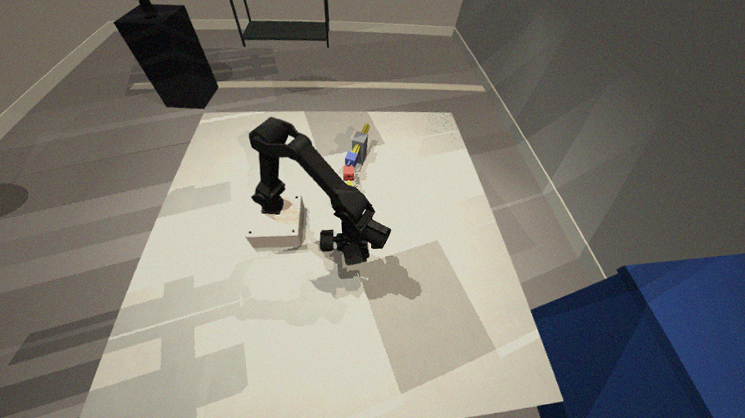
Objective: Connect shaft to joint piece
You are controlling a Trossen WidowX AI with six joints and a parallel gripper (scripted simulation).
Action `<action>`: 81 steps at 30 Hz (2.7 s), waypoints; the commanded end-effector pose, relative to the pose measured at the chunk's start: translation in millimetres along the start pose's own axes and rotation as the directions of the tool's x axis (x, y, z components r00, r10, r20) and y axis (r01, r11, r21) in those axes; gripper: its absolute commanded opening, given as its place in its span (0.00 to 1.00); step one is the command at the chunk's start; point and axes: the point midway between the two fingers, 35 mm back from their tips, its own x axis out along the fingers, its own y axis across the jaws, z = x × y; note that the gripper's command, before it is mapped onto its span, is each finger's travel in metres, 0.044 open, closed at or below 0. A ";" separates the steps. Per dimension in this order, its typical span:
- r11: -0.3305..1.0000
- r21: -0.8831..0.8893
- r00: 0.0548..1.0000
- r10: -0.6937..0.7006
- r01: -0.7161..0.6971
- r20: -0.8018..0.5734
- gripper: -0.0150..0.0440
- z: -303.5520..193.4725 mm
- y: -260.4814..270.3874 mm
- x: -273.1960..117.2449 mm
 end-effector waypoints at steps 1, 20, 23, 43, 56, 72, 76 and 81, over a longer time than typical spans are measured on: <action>1.000 0.003 1.000 0.001 -0.001 -0.005 0.25 -7.0 0.1 0.5; 1.000 0.003 1.000 0.001 -0.001 -0.008 0.25 -37.6 0.3 0.6; 1.000 0.003 1.000 0.001 -0.001 -0.008 0.25 -42.3 0.3 0.6; 1.000 0.003 1.000 -0.002 0.002 -0.002 0.25 -58.9 0.4 0.2; 1.000 0.003 1.000 -0.002 0.002 -0.002 0.37 -58.9 0.4 0.2; 1.000 0.003 1.000 -0.002 0.002 -0.002 1.00 -58.9 0.4 0.2; 1.000 0.003 1.000 -0.002 0.002 -0.002 1.00 -58.9 0.4 0.2; 1.000 0.003 1.000 -0.001 0.001 -0.002 1.00 -58.8 0.5 -2.2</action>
